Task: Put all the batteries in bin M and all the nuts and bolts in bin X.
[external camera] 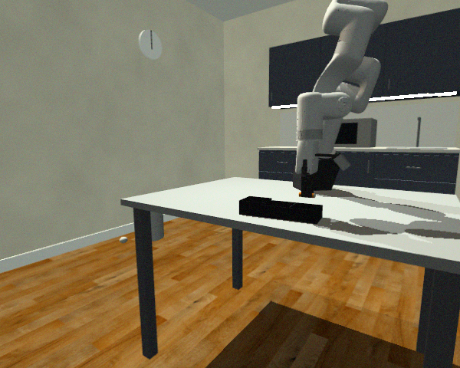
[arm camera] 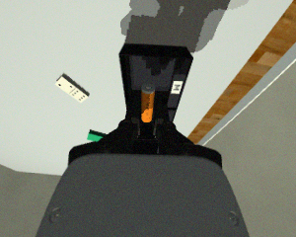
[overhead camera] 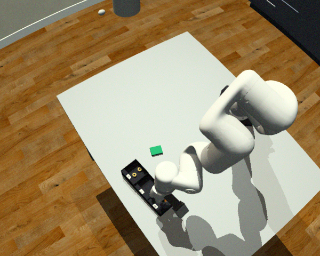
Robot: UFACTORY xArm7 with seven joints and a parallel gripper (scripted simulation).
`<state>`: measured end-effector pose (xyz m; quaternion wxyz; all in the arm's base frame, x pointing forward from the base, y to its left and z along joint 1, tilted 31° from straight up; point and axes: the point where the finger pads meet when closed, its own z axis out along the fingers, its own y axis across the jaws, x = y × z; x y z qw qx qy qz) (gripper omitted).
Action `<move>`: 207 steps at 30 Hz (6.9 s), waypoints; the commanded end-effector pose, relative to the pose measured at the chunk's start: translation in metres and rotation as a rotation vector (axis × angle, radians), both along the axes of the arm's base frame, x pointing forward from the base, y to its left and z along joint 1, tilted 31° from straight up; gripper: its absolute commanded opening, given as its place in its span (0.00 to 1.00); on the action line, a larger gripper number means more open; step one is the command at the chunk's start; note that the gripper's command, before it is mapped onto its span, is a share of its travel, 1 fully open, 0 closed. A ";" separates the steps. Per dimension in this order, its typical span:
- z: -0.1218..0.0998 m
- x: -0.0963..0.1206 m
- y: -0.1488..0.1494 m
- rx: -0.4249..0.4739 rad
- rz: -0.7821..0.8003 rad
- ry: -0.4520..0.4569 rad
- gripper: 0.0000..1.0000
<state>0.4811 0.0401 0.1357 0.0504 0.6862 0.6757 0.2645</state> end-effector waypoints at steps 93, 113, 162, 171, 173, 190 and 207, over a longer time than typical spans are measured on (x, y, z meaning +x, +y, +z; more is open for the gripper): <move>-0.001 0.002 0.000 0.000 -0.001 -0.003 0.28; 0.032 -0.015 -0.011 0.000 -0.001 -0.003 1.00; 0.113 -0.056 -0.039 0.000 -0.001 -0.003 1.00; 0.113 -0.056 -0.039 0.000 -0.001 -0.003 1.00; 0.113 -0.056 -0.039 0.000 -0.001 -0.003 1.00; 0.113 -0.056 -0.039 0.000 -0.001 -0.003 1.00; 0.113 -0.056 -0.039 0.000 -0.001 -0.003 1.00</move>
